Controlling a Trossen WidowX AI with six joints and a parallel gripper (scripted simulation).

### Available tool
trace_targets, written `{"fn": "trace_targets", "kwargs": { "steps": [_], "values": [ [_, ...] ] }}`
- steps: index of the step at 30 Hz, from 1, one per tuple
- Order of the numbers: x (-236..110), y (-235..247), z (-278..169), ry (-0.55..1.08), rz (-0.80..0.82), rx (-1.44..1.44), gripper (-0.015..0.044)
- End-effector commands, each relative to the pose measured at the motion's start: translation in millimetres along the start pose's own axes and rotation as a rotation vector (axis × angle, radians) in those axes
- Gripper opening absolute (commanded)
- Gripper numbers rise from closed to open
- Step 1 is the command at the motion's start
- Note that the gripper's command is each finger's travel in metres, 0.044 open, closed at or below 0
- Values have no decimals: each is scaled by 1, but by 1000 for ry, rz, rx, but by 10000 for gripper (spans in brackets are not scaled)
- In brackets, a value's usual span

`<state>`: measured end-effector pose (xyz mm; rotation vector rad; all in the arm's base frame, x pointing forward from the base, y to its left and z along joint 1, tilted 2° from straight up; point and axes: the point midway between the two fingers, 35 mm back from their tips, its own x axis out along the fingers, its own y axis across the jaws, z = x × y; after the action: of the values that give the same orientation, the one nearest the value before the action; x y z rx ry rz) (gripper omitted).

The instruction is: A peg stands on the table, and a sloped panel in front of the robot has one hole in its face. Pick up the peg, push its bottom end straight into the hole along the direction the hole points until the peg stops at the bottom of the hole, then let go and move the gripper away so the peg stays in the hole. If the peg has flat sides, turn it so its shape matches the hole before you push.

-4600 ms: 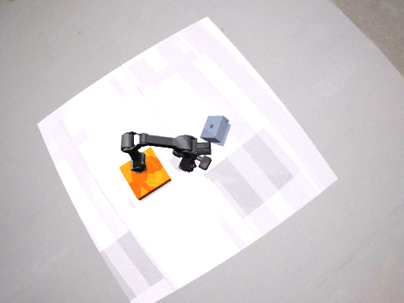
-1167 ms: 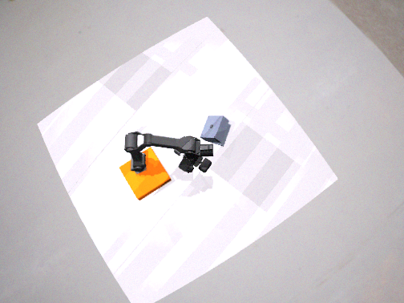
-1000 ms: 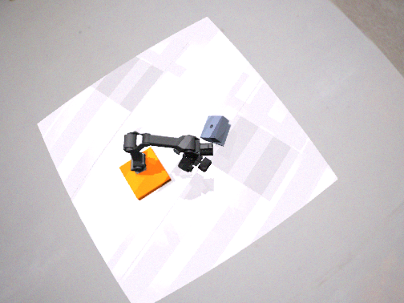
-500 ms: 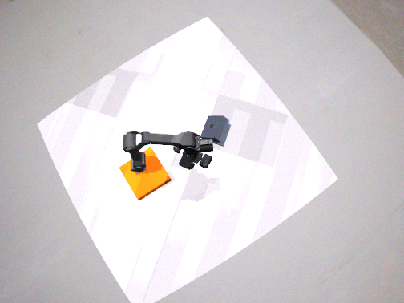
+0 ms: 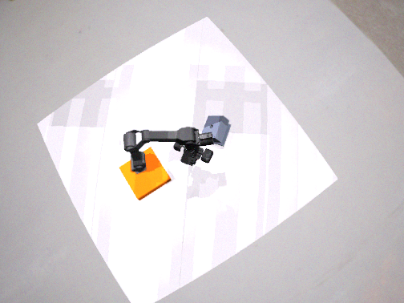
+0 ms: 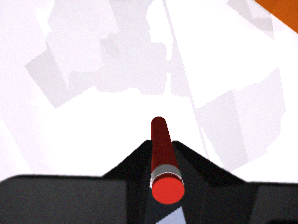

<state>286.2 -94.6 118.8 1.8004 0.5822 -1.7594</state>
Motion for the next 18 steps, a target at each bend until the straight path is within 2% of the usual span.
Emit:
{"fn": "trace_targets", "kwargs": {
  "steps": [1,18],
  "values": [
    [0,0,-6,-11,16,-39,0],
    [-3,-4,-24,-41,69,-161,0]
  ]
}}
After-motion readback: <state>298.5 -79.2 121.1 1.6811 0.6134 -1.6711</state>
